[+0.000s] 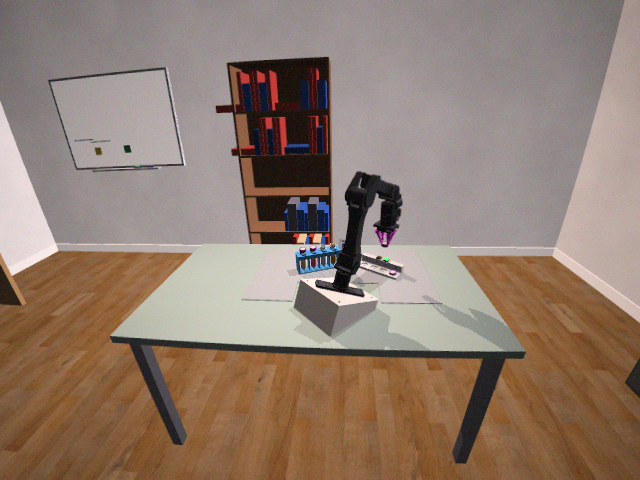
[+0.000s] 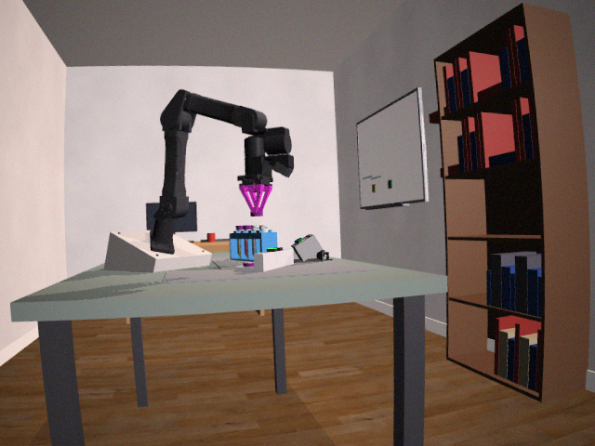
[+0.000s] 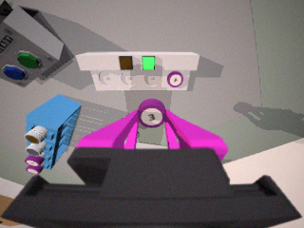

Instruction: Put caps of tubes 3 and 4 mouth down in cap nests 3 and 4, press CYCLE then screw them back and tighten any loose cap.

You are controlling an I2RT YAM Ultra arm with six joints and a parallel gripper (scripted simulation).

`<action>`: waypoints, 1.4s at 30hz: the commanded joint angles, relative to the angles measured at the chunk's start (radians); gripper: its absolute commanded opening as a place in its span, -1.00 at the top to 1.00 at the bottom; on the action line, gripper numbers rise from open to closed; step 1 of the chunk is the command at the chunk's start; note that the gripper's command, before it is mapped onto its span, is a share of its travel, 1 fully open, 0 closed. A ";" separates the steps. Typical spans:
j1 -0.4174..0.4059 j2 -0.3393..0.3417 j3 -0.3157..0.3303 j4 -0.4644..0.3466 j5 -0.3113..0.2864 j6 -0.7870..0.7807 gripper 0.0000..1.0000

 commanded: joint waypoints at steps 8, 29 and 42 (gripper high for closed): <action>0.250 -0.069 -0.081 -0.008 0.082 -0.344 1.00; 0.806 0.012 -0.118 -0.019 0.226 -0.975 1.00; 1.110 0.218 -0.008 -0.023 0.269 -0.658 1.00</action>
